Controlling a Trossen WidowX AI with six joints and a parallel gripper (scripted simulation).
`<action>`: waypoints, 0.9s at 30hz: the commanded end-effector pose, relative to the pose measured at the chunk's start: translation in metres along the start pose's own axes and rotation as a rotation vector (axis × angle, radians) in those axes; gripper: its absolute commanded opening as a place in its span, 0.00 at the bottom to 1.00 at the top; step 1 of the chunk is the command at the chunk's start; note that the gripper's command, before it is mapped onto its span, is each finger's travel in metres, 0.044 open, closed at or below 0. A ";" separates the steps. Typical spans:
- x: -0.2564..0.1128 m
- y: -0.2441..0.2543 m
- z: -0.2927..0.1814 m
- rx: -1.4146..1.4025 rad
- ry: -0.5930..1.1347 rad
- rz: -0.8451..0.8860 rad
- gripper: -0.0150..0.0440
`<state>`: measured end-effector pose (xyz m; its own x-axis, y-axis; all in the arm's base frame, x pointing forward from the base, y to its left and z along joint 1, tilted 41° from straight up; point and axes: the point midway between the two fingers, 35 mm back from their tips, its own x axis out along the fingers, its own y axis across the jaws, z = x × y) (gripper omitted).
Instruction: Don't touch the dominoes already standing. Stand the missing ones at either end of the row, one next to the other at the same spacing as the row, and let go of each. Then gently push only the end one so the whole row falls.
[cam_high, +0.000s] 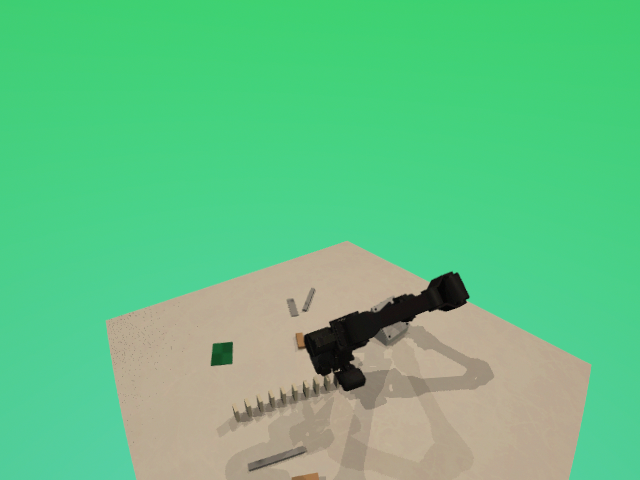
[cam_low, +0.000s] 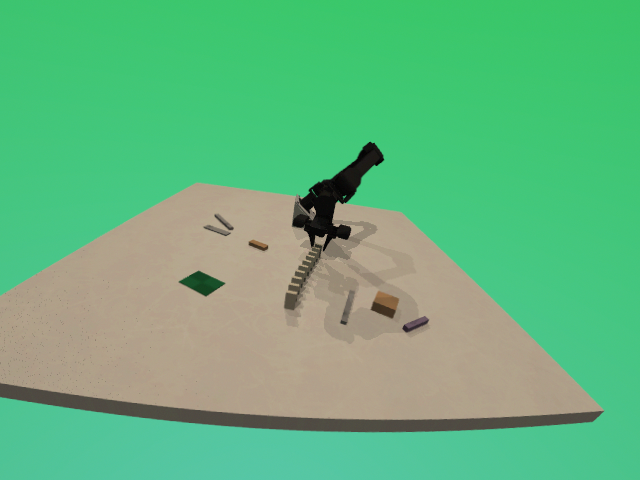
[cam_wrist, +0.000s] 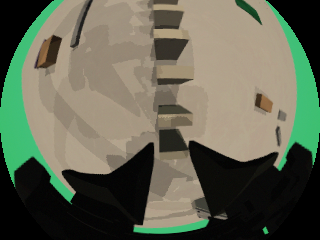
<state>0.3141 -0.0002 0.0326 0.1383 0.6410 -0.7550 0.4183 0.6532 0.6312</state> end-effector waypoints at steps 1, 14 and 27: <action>0.001 0.001 0.000 0.002 0.002 0.004 0.70; -0.039 0.000 0.007 0.002 -0.003 -0.005 1.00; -0.125 -0.001 -0.002 -0.151 0.000 -0.005 0.87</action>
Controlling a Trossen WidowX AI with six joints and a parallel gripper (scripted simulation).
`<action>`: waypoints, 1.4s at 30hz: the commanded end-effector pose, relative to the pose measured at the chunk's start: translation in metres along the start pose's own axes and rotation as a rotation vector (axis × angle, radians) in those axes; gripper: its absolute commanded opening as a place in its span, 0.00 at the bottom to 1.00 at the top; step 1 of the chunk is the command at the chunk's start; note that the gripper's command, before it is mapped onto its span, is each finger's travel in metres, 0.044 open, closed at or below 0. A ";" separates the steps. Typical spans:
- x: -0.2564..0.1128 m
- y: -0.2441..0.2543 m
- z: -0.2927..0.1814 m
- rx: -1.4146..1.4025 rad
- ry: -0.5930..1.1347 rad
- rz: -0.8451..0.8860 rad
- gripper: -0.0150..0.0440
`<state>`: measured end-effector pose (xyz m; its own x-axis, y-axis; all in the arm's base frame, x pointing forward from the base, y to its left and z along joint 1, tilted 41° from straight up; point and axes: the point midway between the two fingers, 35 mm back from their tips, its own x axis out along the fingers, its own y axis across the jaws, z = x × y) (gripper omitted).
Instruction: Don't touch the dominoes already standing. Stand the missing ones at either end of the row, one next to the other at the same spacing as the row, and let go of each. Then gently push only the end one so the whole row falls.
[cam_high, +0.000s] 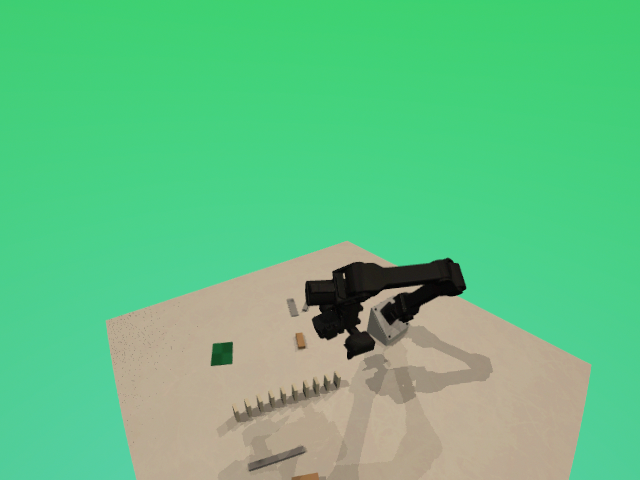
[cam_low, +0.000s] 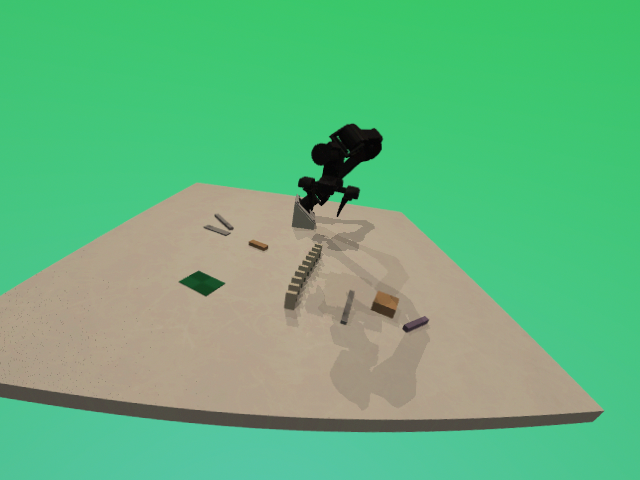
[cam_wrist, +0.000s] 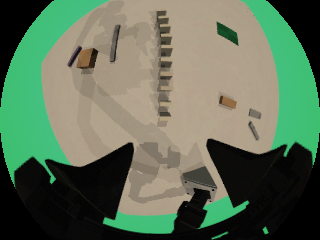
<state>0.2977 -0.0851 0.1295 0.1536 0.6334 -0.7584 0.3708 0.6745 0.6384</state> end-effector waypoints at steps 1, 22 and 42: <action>0.009 0.001 -0.007 -0.203 0.018 -0.001 0.82; 0.061 0.002 -0.040 -1.514 0.014 0.018 0.25; 0.061 0.002 -0.040 -1.514 0.014 0.018 0.25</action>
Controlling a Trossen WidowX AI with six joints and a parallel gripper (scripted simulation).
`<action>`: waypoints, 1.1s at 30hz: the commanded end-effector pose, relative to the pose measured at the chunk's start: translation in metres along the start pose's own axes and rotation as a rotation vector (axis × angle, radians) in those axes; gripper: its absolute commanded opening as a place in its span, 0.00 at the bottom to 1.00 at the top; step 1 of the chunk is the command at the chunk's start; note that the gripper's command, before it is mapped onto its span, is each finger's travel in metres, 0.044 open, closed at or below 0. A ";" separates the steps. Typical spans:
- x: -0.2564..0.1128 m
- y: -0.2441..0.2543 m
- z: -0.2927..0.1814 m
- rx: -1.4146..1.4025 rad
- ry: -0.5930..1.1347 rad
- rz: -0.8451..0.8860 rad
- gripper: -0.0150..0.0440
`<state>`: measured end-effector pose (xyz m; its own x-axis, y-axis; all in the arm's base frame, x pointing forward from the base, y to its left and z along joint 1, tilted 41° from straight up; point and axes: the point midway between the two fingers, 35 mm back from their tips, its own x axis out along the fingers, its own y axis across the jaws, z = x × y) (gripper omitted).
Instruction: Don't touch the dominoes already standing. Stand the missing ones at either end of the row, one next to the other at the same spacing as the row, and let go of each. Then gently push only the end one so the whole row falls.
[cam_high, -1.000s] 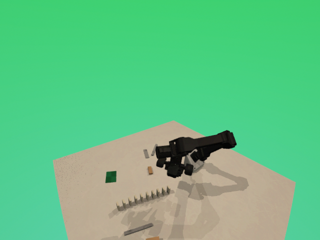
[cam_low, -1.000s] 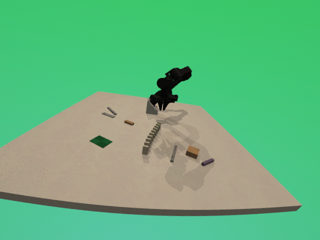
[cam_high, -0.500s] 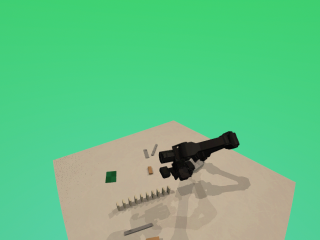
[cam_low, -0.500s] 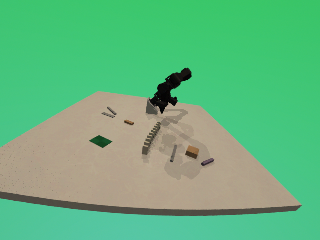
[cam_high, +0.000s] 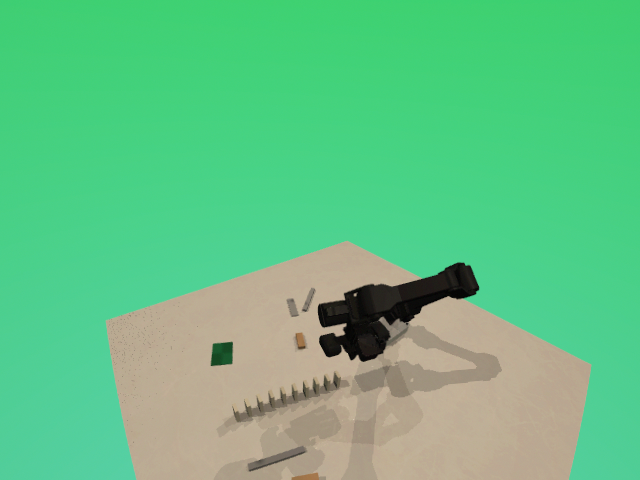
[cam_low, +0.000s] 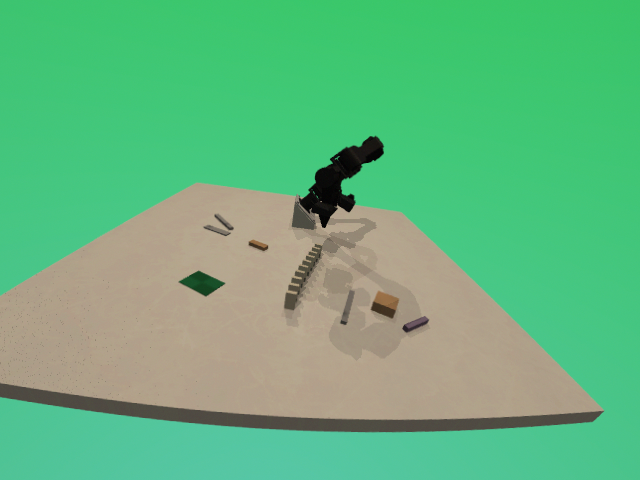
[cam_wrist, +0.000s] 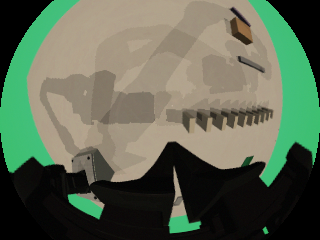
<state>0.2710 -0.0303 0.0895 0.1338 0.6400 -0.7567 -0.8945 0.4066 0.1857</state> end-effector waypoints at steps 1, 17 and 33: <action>0.000 0.000 0.001 -0.005 -0.005 0.000 0.25; 0.000 0.000 0.001 -0.005 -0.005 0.000 0.25; 0.081 0.001 0.002 -0.005 -0.008 0.000 0.25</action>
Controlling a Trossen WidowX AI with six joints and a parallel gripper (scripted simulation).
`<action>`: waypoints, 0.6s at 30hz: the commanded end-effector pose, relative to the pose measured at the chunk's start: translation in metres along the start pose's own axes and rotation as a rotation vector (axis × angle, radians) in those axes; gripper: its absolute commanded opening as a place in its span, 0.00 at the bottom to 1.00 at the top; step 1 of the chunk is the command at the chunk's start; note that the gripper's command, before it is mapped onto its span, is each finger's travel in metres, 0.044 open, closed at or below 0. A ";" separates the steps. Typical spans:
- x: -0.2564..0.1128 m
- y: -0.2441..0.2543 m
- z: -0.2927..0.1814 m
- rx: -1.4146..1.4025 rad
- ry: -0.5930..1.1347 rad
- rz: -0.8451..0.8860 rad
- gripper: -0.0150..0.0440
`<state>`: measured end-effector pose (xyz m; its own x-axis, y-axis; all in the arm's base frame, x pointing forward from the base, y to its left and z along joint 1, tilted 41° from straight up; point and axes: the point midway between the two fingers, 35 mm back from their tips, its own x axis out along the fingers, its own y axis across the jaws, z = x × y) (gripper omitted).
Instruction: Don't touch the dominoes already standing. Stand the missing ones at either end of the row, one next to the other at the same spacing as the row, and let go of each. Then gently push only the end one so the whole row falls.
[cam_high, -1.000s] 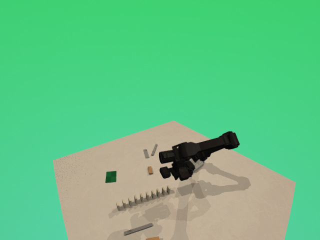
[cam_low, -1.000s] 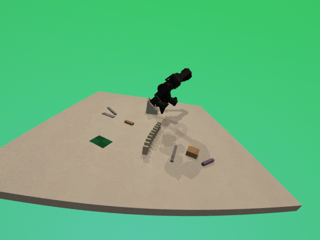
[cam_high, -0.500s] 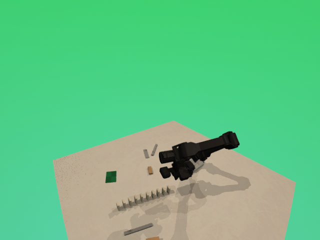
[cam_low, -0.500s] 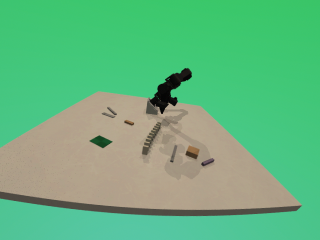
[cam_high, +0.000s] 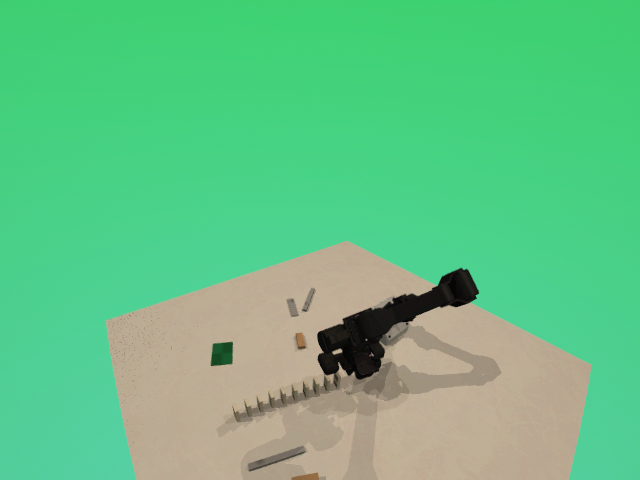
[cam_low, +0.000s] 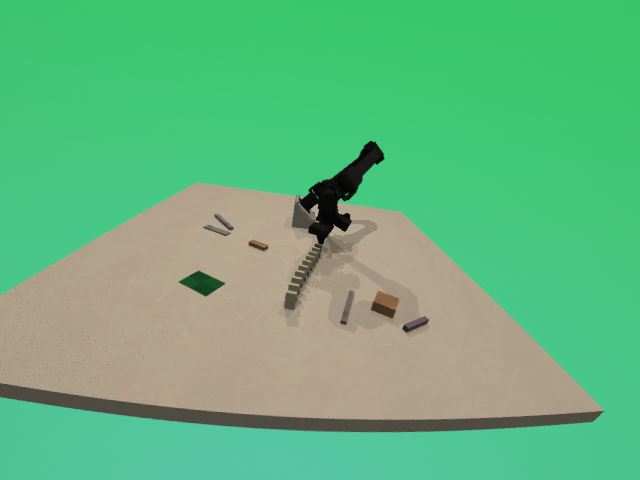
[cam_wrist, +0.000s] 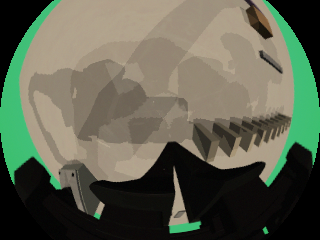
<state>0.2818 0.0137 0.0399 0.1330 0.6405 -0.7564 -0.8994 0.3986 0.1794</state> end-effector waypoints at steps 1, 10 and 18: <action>0.013 0.002 0.000 0.006 -0.008 -0.001 0.25; 0.013 -0.010 0.001 0.005 -0.008 -0.001 0.25; 0.012 -0.023 0.001 0.005 -0.008 -0.002 0.25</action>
<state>0.3004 0.0146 0.0277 0.1383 0.6414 -0.7547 -0.8962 0.4054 0.1803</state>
